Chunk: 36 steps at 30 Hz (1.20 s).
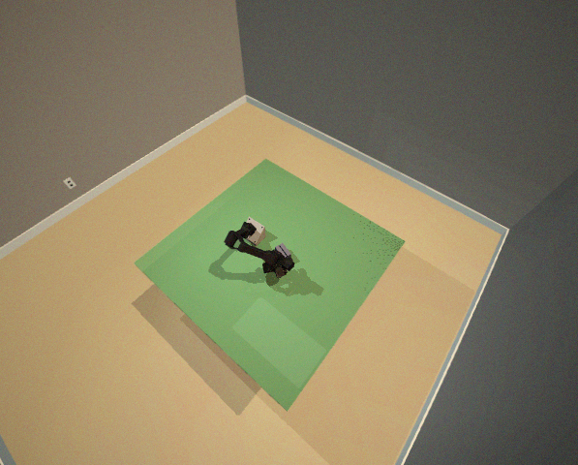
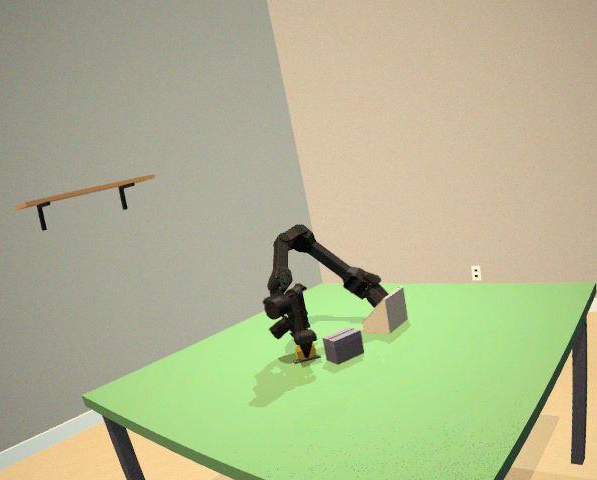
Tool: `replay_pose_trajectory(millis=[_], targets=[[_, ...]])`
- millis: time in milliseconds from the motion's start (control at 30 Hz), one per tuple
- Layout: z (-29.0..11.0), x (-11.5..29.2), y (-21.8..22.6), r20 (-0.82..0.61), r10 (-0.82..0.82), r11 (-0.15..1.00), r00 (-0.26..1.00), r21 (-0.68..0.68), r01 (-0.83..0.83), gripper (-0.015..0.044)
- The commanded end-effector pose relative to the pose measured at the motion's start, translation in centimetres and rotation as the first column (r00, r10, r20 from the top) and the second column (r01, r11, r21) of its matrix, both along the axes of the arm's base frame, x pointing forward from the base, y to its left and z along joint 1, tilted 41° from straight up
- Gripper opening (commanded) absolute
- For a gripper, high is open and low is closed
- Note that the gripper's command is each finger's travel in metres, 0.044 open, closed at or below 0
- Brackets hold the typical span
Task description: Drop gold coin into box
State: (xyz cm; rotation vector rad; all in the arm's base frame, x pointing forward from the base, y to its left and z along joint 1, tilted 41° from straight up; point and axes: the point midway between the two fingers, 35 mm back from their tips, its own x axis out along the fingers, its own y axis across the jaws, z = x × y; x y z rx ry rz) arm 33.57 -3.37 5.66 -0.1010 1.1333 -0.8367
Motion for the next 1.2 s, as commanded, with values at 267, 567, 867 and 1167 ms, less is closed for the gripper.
replay_pose_trajectory(millis=[267, 567, 867, 1167], targets=[[-0.4, -0.2, -0.3, -0.011, 0.001, 1.0, 1.0, -0.008, -0.001, 0.0003], [-0.3, -0.2, -0.2, -0.011, 0.001, 1.0, 1.0, -0.007, -0.001, 0.0], [1.2, -0.3, 1.3, -0.012, 0.002, 1.0, 1.0, -0.004, -0.002, 0.0], [2.9, -0.5, 2.8, -0.013, 0.002, 1.0, 1.0, -0.001, -0.002, 0.0]])
